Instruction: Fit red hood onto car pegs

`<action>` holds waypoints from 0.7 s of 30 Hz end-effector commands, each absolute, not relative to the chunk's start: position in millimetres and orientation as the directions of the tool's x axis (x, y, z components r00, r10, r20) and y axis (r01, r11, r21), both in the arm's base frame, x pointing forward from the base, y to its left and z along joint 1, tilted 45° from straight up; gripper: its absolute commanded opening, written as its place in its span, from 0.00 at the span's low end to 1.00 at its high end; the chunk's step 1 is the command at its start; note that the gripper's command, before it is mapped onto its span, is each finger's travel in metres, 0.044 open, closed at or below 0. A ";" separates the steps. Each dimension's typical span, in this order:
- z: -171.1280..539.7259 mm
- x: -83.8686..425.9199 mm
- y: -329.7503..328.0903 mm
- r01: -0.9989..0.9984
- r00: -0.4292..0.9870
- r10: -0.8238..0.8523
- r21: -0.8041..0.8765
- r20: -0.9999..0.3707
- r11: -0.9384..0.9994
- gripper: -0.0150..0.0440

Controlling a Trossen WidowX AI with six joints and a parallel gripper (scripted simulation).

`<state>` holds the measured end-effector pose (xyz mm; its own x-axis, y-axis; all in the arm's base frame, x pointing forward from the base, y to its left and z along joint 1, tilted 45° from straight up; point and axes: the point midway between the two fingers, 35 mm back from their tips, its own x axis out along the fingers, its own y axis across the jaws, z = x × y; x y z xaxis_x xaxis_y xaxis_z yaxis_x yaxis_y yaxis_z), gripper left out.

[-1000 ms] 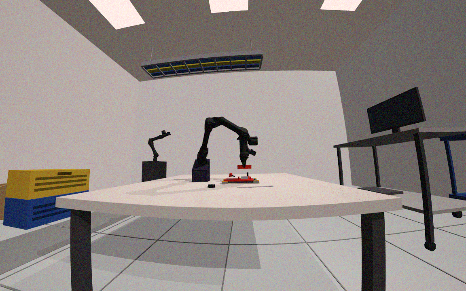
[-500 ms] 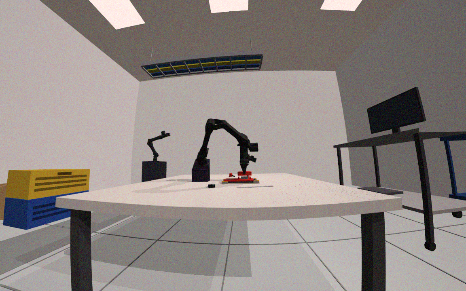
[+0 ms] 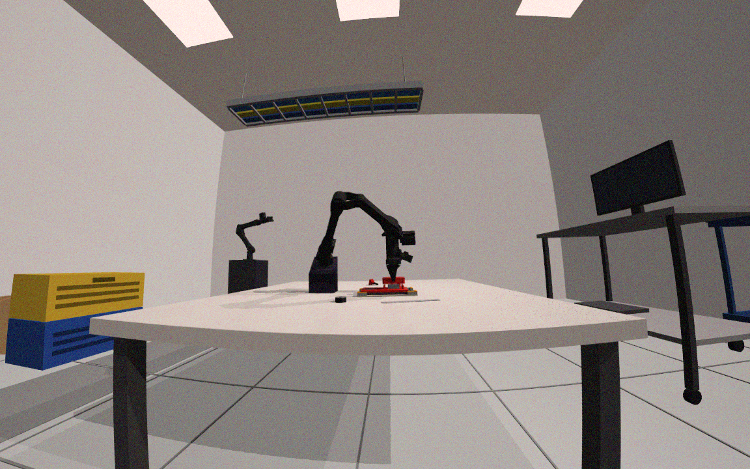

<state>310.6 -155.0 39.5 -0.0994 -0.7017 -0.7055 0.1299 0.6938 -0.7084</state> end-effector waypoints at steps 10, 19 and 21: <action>36.1 310.0 -158.5 0.125 -0.099 -0.705 -0.711 -0.703 0.692 0.25; 33.6 309.6 -160.8 0.125 -0.099 -0.705 -0.711 -0.703 0.692 0.25; 33.0 309.5 -161.3 0.125 -0.099 -0.705 -0.711 -0.703 0.692 0.25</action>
